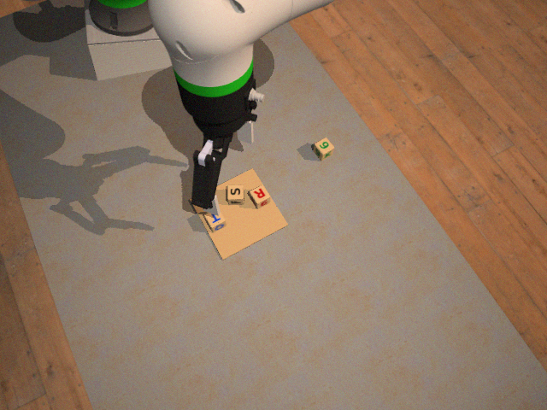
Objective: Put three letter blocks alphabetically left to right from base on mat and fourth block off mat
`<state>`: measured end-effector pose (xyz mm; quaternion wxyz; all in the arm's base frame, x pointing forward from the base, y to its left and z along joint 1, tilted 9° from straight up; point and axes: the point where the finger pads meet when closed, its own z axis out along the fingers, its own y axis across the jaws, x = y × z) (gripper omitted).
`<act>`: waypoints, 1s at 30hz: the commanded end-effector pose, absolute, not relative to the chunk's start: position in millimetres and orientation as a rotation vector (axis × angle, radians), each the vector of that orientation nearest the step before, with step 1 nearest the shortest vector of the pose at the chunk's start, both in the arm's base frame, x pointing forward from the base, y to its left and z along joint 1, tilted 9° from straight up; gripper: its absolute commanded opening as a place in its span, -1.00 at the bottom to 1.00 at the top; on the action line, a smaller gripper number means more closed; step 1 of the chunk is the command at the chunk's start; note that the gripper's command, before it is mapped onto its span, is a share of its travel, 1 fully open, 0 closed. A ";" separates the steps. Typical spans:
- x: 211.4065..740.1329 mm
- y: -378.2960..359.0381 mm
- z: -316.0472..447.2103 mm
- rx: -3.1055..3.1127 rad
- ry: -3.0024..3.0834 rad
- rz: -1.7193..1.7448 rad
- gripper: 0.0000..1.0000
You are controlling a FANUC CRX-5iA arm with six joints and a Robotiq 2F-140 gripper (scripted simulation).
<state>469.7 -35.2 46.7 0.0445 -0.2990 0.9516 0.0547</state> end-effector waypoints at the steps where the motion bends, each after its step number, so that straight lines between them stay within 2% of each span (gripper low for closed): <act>1: 468.6 -32.5 47.1 -1.110 2.828 0.168 1.00; 16: 465.9 -26.9 47.6 -1.461 2.649 0.146 1.00; 17: 465.9 -26.9 47.6 -1.461 2.649 0.146 -0.33; 30: 465.9 -26.9 47.6 -1.461 2.649 0.146 -0.33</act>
